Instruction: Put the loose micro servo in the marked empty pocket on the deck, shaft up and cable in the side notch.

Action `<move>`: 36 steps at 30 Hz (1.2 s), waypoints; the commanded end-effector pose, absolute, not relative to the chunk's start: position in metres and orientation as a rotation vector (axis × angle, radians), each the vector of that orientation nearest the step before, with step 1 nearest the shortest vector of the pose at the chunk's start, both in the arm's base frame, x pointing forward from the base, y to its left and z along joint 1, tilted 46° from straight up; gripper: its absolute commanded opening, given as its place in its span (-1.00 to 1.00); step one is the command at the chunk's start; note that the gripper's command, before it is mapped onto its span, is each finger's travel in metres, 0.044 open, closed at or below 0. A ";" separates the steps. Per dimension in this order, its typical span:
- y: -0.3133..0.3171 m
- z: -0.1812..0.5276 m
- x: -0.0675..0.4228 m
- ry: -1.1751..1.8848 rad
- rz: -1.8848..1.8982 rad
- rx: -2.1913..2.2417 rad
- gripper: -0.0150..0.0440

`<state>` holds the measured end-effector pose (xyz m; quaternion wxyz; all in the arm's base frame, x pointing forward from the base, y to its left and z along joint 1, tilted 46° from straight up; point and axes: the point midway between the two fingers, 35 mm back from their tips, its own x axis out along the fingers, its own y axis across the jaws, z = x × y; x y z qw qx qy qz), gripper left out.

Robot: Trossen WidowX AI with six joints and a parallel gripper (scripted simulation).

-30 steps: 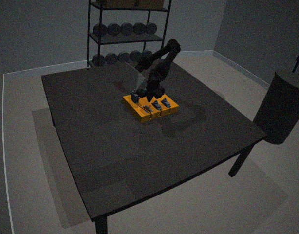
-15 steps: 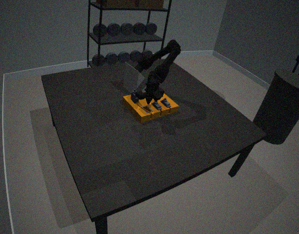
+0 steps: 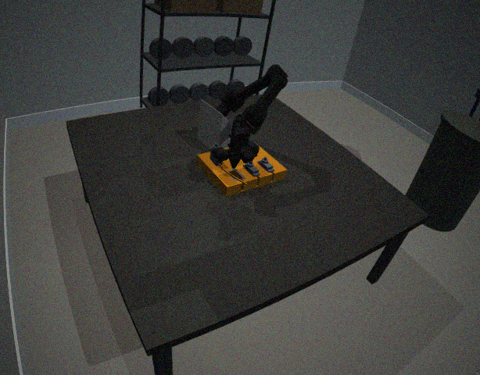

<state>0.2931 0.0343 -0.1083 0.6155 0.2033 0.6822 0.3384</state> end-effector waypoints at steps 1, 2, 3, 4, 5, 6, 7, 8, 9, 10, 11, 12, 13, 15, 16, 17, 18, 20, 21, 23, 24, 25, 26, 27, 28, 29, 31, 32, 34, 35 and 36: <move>0.030 -0.115 0.293 1.579 0.781 0.464 -0.49; 0.029 -0.116 0.293 1.579 0.781 0.464 -0.49; 0.027 -0.117 0.293 1.579 0.781 0.464 -0.49; 0.026 -0.119 0.294 1.579 0.781 0.464 -0.49; 0.025 -0.120 0.294 1.579 0.781 0.464 -0.49; 0.024 -0.121 0.294 1.579 0.780 0.464 -0.49; 0.023 -0.122 0.294 1.579 0.780 0.464 -0.49; 0.022 -0.123 0.295 1.579 0.780 0.463 -0.49; 0.020 -0.124 0.295 1.579 0.780 0.463 -0.49; 0.019 -0.126 0.295 1.579 0.780 0.463 -0.49; 0.018 -0.127 0.295 1.579 0.780 0.463 -0.49; 0.017 -0.128 0.295 1.579 0.780 0.463 -0.49; 0.016 -0.129 0.296 1.579 0.780 0.463 -0.49; 0.013 -0.132 0.296 1.579 0.780 0.463 -0.49; 0.012 -0.133 0.296 1.579 0.780 0.463 -0.49; 0.011 -0.134 0.296 1.579 0.780 0.463 -0.49; 0.010 -0.135 0.296 1.579 0.780 0.463 -0.49; 0.007 -0.138 0.297 1.579 0.780 0.462 -0.49; 0.006 -0.139 0.297 1.579 0.780 0.462 -0.49; 0.004 -0.141 0.297 1.579 0.780 0.462 -0.49; 0.003 -0.142 0.297 1.578 0.780 0.462 -0.49; 0.002 -0.144 0.297 1.578 0.780 0.462 -0.49; 0.000 -0.145 0.297 1.578 0.781 0.462 -0.49; -0.001 -0.146 0.297 1.578 0.781 0.462 -0.49; -0.002 -0.147 0.297 1.578 0.781 0.462 -0.49; -0.003 -0.149 0.297 1.578 0.781 0.462 -0.49; -0.005 -0.151 0.297 1.578 0.781 0.462 -0.49; -0.006 -0.152 0.297 1.578 0.781 0.462 -0.49; -0.007 -0.153 0.297 1.578 0.781 0.462 -0.49; -0.007 -0.153 0.297 1.578 0.781 0.462 -0.49; -0.007 -0.153 0.297 1.578 0.781 0.462 -0.49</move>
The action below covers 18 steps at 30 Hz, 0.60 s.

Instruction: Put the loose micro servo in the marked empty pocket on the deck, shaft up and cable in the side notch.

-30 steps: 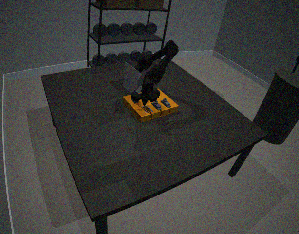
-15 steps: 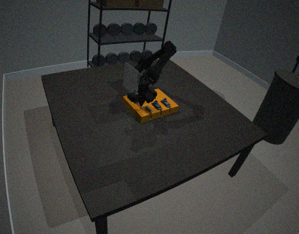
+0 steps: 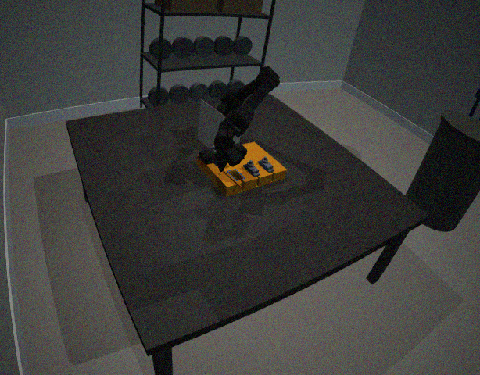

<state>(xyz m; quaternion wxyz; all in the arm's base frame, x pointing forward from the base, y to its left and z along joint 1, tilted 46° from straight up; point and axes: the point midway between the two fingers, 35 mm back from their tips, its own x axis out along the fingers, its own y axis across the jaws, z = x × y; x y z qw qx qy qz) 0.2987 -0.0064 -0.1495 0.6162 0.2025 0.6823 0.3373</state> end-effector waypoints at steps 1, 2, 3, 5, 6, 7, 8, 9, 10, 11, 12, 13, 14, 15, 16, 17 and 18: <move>-0.007 -0.153 0.297 1.578 0.781 0.462 -0.49; -0.009 -0.148 0.299 1.572 0.777 0.466 -0.49; -0.013 -0.145 0.300 1.573 0.777 0.465 -0.49; -0.027 -0.132 0.303 1.577 0.778 0.462 -0.49; -0.032 -0.127 0.304 1.578 0.779 0.461 -0.49; -0.036 -0.124 0.304 1.579 0.779 0.461 -0.49; -0.037 -0.123 0.304 1.579 0.779 0.460 -0.49; -0.037 -0.123 0.304 1.579 0.779 0.460 -0.49; -0.037 -0.123 0.304 1.579 0.779 0.460 -0.49; -0.038 -0.122 0.303 1.580 0.777 0.462 -0.40; -0.040 -0.118 0.300 1.582 0.774 0.464 -0.31; -0.044 -0.113 0.295 1.586 0.768 0.469 -0.22; -0.048 -0.107 0.289 1.590 0.761 0.474 -0.14; -0.053 -0.099 0.282 1.595 0.753 0.481 -0.05; -0.058 -0.091 0.273 1.601 0.744 0.489 0.04; -0.063 -0.082 0.263 1.607 0.736 0.498 0.13; -0.066 -0.076 0.256 1.611 0.731 0.504 0.22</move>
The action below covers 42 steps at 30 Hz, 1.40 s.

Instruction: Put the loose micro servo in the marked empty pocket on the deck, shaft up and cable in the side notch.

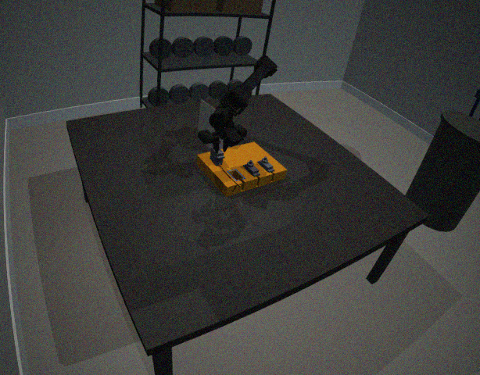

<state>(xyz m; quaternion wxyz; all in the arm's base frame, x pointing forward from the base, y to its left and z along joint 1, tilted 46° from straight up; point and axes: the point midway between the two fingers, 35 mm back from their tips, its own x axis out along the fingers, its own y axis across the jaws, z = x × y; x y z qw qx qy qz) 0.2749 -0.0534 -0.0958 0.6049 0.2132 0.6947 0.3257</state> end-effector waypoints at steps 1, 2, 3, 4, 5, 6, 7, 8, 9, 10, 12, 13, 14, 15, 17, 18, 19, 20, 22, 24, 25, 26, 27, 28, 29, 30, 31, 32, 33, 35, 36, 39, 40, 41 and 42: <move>-0.067 -0.074 0.254 1.612 0.729 0.506 0.31; -0.067 -0.074 0.254 1.612 0.729 0.506 0.40; -0.067 -0.074 0.254 1.612 0.729 0.506 0.49; -0.067 -0.074 0.254 1.612 0.729 0.506 0.58; -0.066 -0.075 0.254 1.612 0.729 0.506 0.67; -0.064 -0.077 0.254 1.612 0.729 0.506 0.75; -0.062 -0.079 0.253 1.612 0.729 0.506 0.84; -0.058 -0.083 0.252 1.612 0.729 0.506 0.93; -0.055 -0.086 0.252 1.612 0.729 0.506 1.00; -0.052 -0.089 0.251 1.611 0.730 0.507 1.00; -0.049 -0.092 0.250 1.611 0.730 0.507 1.00; -0.049 -0.092 0.250 1.611 0.730 0.507 1.00; -0.049 -0.092 0.250 1.611 0.730 0.507 1.00; -0.048 -0.093 0.250 1.611 0.730 0.507 1.00; -0.047 -0.094 0.249 1.611 0.730 0.507 1.00; -0.046 -0.095 0.249 1.611 0.730 0.507 1.00; -0.045 -0.096 0.249 1.611 0.730 0.507 1.00; -0.044 -0.097 0.249 1.611 0.730 0.507 1.00; -0.042 -0.099 0.248 1.611 0.730 0.507 1.00; -0.040 -0.101 0.248 1.611 0.730 0.507 1.00; -0.039 -0.103 0.247 1.611 0.731 0.507 1.00; -0.038 -0.104 0.247 1.611 0.731 0.507 1.00; -0.036 -0.105 0.247 1.611 0.731 0.507 1.00; -0.036 -0.106 0.247 1.611 0.731 0.507 1.00; -0.035 -0.106 0.246 1.611 0.731 0.507 1.00; -0.035 -0.106 0.246 1.611 0.731 0.507 1.00; -0.035 -0.106 0.246 1.611 0.731 0.507 0.91; -0.035 -0.106 0.246 1.611 0.731 0.507 0.82; -0.035 -0.106 0.246 1.611 0.731 0.507 0.73; -0.035 -0.106 0.246 1.611 0.731 0.507 0.56; -0.035 -0.106 0.246 1.611 0.731 0.507 0.47; -0.035 -0.106 0.246 1.611 0.731 0.507 0.20; -0.035 -0.106 0.246 1.611 0.731 0.507 0.11; -0.035 -0.106 0.246 1.611 0.731 0.507 0.02; -0.035 -0.106 0.246 1.611 0.731 0.507 -0.07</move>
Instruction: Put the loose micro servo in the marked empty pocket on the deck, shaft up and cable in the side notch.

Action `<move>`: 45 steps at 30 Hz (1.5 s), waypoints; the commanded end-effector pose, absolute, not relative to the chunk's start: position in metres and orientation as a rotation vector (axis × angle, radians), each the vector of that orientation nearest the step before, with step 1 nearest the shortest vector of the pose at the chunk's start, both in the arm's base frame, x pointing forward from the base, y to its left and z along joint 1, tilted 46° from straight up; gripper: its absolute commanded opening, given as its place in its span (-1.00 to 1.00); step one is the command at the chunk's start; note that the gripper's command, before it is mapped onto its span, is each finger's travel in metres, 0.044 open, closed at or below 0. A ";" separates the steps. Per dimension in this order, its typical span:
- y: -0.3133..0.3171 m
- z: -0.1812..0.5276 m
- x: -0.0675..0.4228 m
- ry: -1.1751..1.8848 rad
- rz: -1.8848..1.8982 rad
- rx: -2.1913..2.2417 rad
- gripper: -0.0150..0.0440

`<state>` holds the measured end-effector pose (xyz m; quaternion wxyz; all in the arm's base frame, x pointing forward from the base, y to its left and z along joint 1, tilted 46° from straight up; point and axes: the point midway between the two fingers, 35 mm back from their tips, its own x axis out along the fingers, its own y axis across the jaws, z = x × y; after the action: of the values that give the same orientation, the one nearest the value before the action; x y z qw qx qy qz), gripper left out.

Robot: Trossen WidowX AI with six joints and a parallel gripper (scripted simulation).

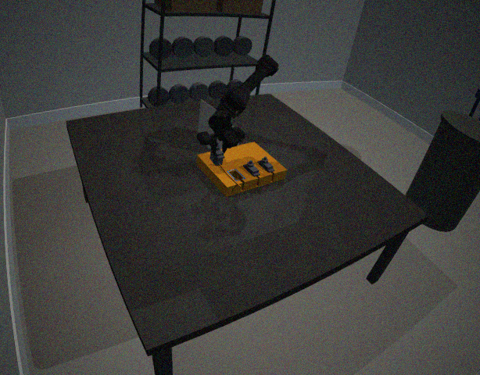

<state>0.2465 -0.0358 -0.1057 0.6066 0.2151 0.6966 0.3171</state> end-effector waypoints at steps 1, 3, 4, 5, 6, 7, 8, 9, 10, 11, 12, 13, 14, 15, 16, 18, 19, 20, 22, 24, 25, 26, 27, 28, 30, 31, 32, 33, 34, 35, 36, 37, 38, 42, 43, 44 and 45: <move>-0.035 -0.106 0.246 1.611 0.731 0.507 -0.09; -0.035 -0.106 0.246 1.611 0.731 0.507 -0.14; -0.035 -0.106 0.246 1.611 0.731 0.507 -0.16; -0.035 -0.106 0.246 1.611 0.731 0.507 -0.18; -0.036 -0.106 0.247 1.611 0.731 0.507 -0.27; -0.037 -0.104 0.247 1.611 0.731 0.507 -0.36; -0.040 -0.102 0.248 1.611 0.730 0.507 -0.45; -0.043 -0.099 0.249 1.611 0.730 0.507 -0.49; -0.046 -0.095 0.249 1.611 0.730 0.507 -0.49; -0.049 -0.091 0.249 1.611 0.730 0.507 -0.49; -0.052 -0.086 0.248 1.612 0.730 0.507 -0.49; -0.053 -0.084 0.247 1.612 0.730 0.507 -0.49; -0.054 -0.082 0.245 1.612 0.730 0.507 -0.49; -0.054 -0.082 0.244 1.612 0.730 0.507 -0.49; -0.054 -0.082 0.244 1.612 0.730 0.507 -0.49; -0.054 -0.081 0.244 1.612 0.730 0.507 -0.49; -0.054 -0.081 0.244 1.612 0.730 0.507 -0.49; -0.054 -0.081 0.244 1.612 0.730 0.507 -0.49; -0.053 -0.081 0.244 1.612 0.730 0.507 -0.49; -0.053 -0.081 0.243 1.612 0.730 0.507 -0.49; -0.053 -0.081 0.244 1.612 0.730 0.507 -0.49; -0.053 -0.081 0.245 1.612 0.730 0.507 -0.49; -0.054 -0.082 0.246 1.612 0.730 0.507 -0.49; -0.054 -0.083 0.248 1.612 0.730 0.507 -0.49; -0.055 -0.084 0.252 1.612 0.730 0.507 -0.49; -0.055 -0.084 0.252 1.612 0.730 0.507 -0.49; -0.054 -0.084 0.252 1.612 0.730 0.507 -0.49; -0.053 -0.083 0.252 1.612 0.730 0.507 -0.49; -0.052 -0.081 0.252 1.612 0.730 0.507 -0.49; -0.050 -0.080 0.251 1.612 0.730 0.507 -0.49; -0.048 -0.077 0.251 1.612 0.730 0.507 -0.49; -0.045 -0.075 0.250 1.612 0.730 0.508 -0.49; -0.043 -0.072 0.250 1.612 0.731 0.508 -0.49; -0.036 -0.065 0.248 1.612 0.731 0.509 -0.49; -0.036 -0.065 0.248 1.612 0.731 0.509 -0.49; -0.036 -0.065 0.249 1.612 0.731 0.509 -0.49; -0.035 -0.065 0.250 1.612 0.731 0.508 -0.49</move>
<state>0.2474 -0.0352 -0.0691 0.6009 0.2179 0.6994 0.3197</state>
